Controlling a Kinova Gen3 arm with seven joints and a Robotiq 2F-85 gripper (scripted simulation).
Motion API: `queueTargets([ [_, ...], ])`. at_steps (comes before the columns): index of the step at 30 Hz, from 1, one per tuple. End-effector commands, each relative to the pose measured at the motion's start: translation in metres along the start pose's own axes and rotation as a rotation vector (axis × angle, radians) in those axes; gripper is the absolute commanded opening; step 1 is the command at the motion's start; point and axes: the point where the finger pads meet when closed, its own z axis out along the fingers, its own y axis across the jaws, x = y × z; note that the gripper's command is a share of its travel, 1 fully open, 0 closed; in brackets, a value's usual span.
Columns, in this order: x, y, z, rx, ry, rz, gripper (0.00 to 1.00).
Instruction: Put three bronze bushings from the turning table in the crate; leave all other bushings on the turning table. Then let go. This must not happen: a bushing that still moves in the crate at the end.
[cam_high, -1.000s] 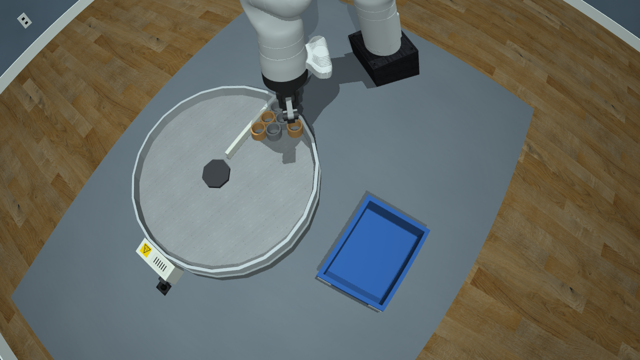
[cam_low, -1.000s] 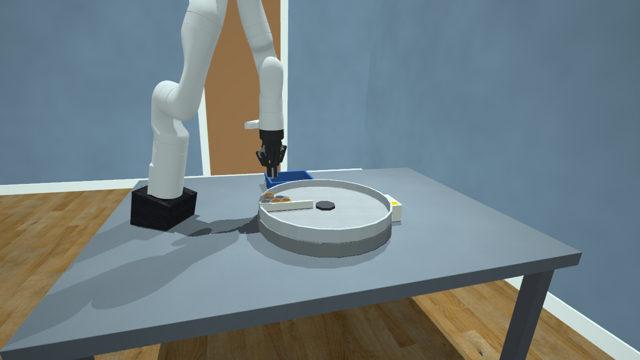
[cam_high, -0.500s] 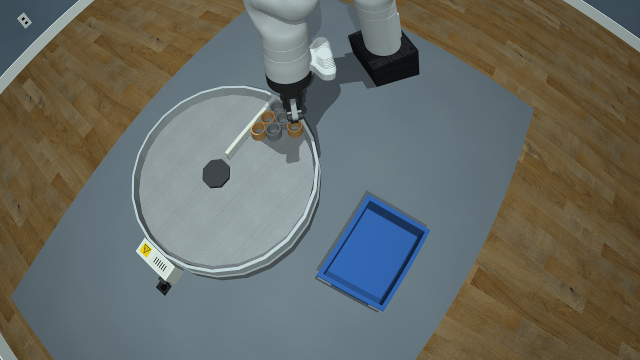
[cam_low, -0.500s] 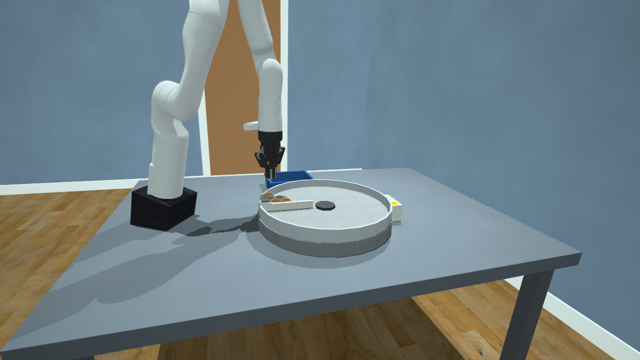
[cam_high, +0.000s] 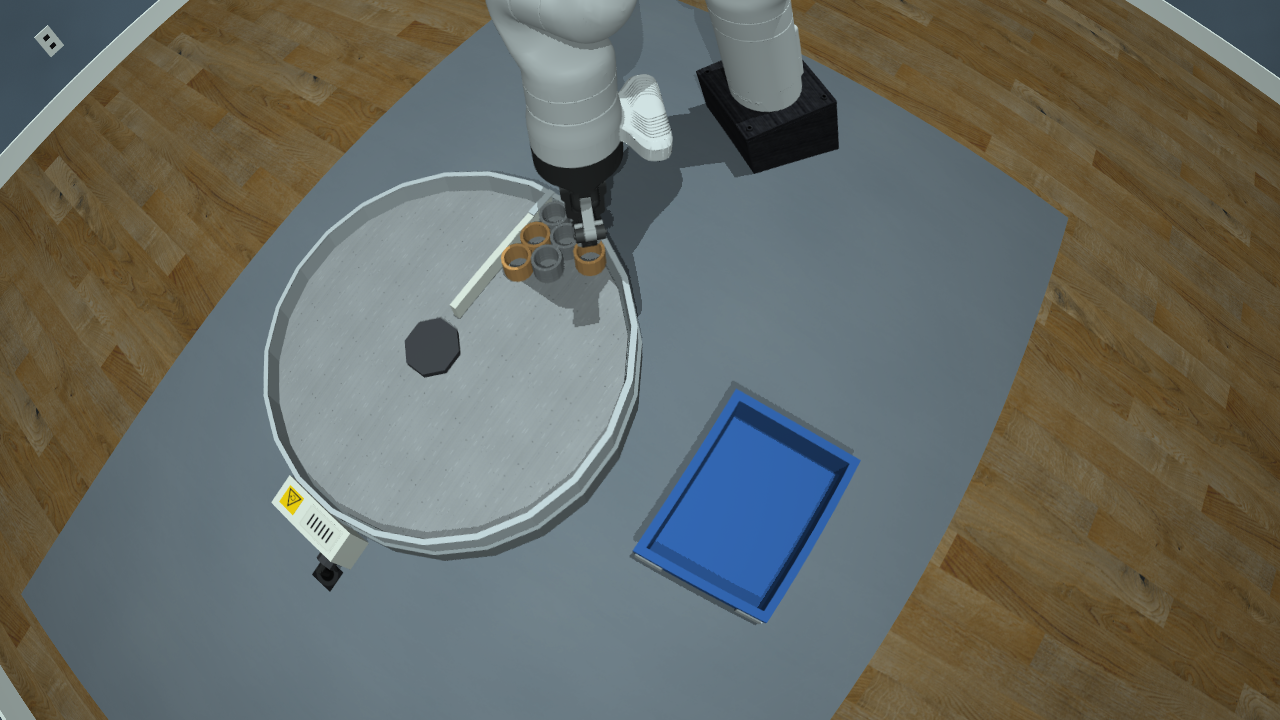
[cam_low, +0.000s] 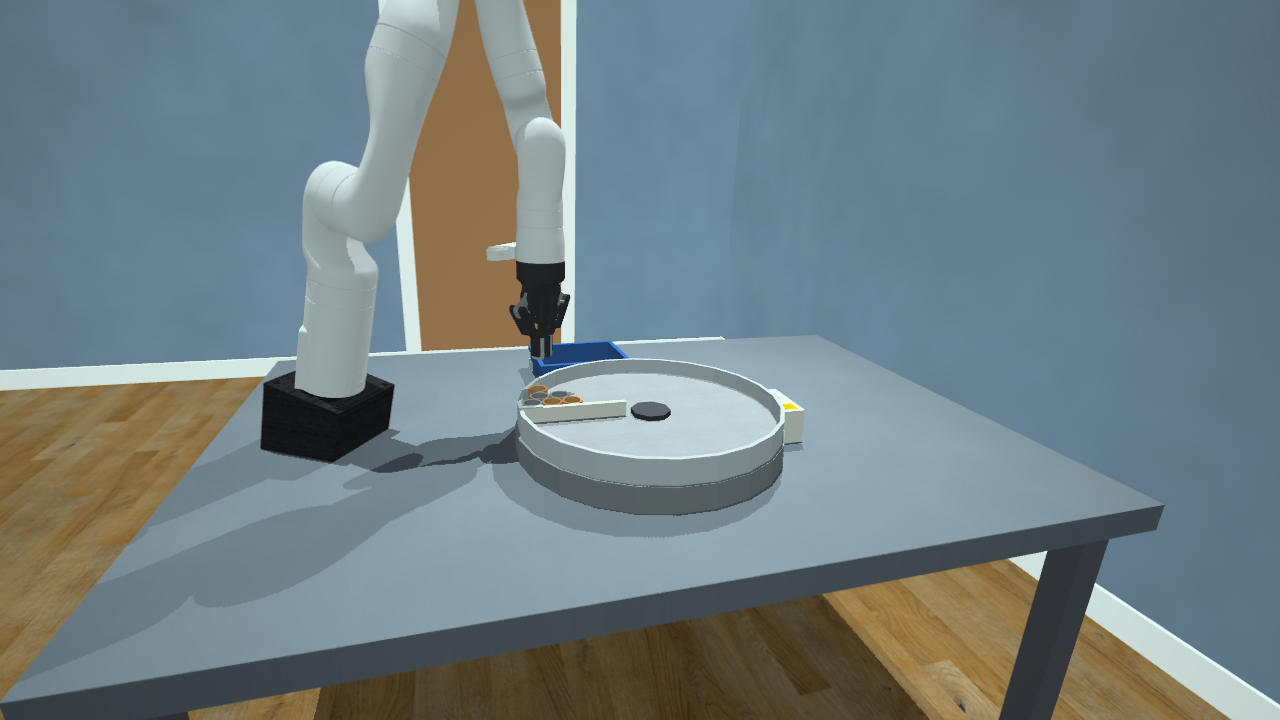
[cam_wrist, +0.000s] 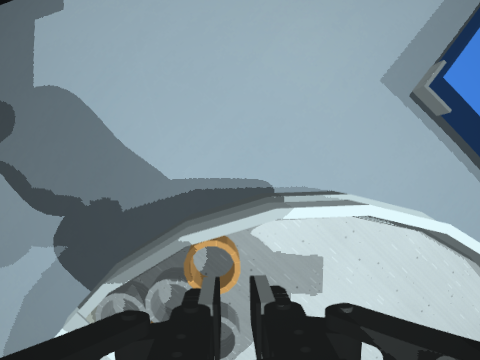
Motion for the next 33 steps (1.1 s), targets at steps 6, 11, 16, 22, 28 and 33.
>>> queueTargets([
  [6, -0.0001, 0.0002, -0.0002, -0.001, 0.000, 0.000, 0.14],
  [11, -0.0001, 0.0002, -0.0002, -0.001, 0.000, 0.000, 0.14],
  [16, -0.0001, 0.0002, -0.0002, -0.001, 0.000, 0.000, 0.14],
  [22, -0.0001, 0.0002, -0.0002, -0.001, 0.000, 0.000, 0.14],
  [28, -0.0001, 0.0002, -0.0002, -0.001, 0.000, 0.000, 0.14],
  [33, -0.0001, 0.0001, 0.0084, 0.000, 0.000, 0.000, 0.14],
])
